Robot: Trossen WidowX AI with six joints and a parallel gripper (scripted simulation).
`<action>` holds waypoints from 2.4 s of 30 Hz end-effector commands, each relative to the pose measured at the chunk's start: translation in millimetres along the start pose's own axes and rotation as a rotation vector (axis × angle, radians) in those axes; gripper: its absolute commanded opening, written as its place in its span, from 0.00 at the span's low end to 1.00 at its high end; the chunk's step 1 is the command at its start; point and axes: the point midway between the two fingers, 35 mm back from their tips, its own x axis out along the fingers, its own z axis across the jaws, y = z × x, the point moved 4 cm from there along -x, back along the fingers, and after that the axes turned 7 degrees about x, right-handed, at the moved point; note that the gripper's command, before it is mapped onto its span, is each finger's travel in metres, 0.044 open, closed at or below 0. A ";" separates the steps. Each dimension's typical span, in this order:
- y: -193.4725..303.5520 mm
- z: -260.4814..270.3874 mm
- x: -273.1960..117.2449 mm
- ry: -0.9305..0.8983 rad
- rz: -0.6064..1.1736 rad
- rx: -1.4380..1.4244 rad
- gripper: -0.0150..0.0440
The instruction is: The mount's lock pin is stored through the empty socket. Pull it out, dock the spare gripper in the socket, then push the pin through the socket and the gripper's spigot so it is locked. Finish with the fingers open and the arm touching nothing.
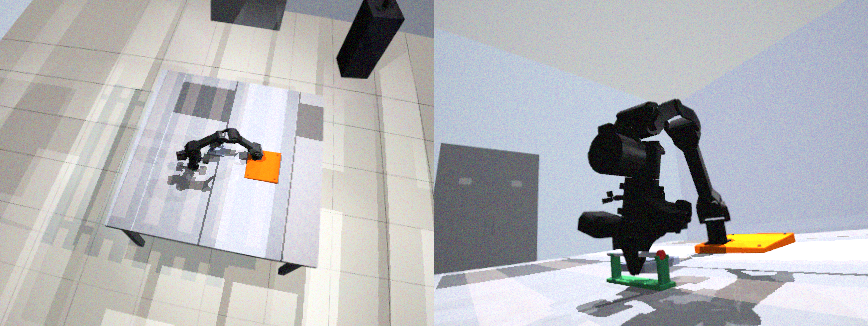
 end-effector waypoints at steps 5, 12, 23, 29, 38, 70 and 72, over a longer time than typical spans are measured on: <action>-0.5 0.0 1.0 -0.002 -0.002 0.000 0.25; 2.5 -1.5 -12.2 -0.002 -0.002 0.000 0.25; 9.7 -2.9 -39.8 -0.002 -0.002 0.000 0.25; 14.1 -2.7 -54.9 -0.002 -0.002 0.000 0.25; 16.1 -1.6 -59.1 -0.005 0.002 0.002 0.25; 16.8 68.9 -82.4 0.000 -0.003 -0.023 0.25; 17.4 75.1 -83.4 0.000 -0.003 -0.025 0.25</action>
